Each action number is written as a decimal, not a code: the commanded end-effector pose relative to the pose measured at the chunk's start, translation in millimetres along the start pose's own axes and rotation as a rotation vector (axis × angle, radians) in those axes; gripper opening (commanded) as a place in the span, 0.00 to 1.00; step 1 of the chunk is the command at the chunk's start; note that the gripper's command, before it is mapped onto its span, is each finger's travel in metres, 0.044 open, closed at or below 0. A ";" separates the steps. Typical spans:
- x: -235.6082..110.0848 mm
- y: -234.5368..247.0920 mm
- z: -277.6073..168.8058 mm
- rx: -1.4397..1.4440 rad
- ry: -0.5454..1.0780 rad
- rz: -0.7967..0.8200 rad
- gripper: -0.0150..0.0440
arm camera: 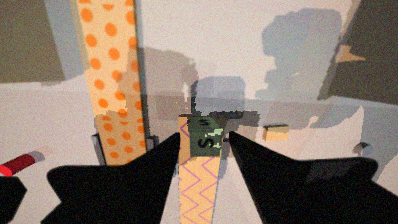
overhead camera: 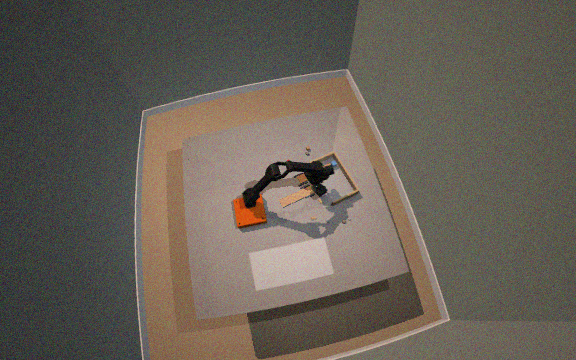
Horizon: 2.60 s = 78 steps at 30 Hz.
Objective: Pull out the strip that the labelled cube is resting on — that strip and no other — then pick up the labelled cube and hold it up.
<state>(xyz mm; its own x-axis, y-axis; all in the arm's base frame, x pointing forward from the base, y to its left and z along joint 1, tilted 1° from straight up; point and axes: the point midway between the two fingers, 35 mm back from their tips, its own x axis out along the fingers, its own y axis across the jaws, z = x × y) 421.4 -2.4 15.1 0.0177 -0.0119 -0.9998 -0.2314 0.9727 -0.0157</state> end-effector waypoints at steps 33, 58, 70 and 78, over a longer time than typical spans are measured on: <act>-23.9 11.2 -45.6 0.004 0.006 0.001 0.25; -35.1 27.6 -112.8 0.005 0.011 0.002 0.25; -67.3 27.6 -112.6 0.005 0.011 0.002 0.25; -67.3 27.6 -112.6 0.005 0.011 0.002 0.25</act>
<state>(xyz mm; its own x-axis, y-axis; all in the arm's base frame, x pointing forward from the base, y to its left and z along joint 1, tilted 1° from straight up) 304.4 -0.8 79.3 0.0049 -0.0117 -0.9999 -0.2325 0.9725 -0.0125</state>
